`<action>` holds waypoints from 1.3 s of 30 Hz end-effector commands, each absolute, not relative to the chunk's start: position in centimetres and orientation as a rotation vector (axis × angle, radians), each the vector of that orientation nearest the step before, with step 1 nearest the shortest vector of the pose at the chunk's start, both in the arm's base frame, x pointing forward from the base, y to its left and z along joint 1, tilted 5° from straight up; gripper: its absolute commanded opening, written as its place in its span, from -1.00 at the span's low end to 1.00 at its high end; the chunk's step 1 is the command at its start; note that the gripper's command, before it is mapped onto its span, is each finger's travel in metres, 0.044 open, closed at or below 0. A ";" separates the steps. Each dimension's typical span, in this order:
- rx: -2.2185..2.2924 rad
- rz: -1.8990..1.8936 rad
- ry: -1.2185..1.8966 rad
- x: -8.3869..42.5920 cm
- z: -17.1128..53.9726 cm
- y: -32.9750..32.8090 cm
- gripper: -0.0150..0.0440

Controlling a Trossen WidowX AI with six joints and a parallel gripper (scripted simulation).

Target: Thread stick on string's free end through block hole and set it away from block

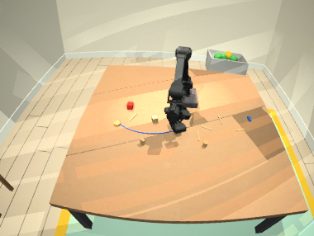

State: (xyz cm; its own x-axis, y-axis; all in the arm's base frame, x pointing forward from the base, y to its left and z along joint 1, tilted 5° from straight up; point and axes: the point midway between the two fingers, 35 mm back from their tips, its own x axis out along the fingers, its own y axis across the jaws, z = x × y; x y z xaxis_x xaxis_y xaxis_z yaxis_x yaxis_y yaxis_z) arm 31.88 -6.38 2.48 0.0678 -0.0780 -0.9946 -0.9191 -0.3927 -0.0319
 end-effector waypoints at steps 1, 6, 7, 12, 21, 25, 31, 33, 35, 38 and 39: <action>-1.595 1.422 1.025 31.8 1.6 -6.5 -0.07; -1.595 1.422 1.025 31.8 1.6 -6.5 -0.07; -1.595 1.422 1.025 31.8 1.6 -6.5 -0.07; -1.591 1.419 1.022 31.8 1.7 -6.4 -0.33; -1.591 1.419 1.022 31.8 1.7 -6.4 -0.49; -1.591 1.419 1.022 31.8 2.1 -6.4 -0.49; -1.591 1.419 1.022 31.8 2.8 -6.3 -0.49; -1.591 1.419 1.022 31.8 3.1 -6.3 -0.49; -1.591 1.419 1.022 31.8 3.3 -6.3 -0.49; -1.591 1.419 1.022 31.8 3.7 -6.3 -0.49; -1.591 1.419 1.022 31.8 3.9 -6.3 -0.49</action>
State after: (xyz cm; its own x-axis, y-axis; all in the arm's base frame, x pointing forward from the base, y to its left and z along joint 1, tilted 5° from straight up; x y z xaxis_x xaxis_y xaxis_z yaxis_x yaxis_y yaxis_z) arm 31.53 -6.26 2.84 0.0450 -0.0740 -0.9962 -0.9183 -0.3957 -0.0121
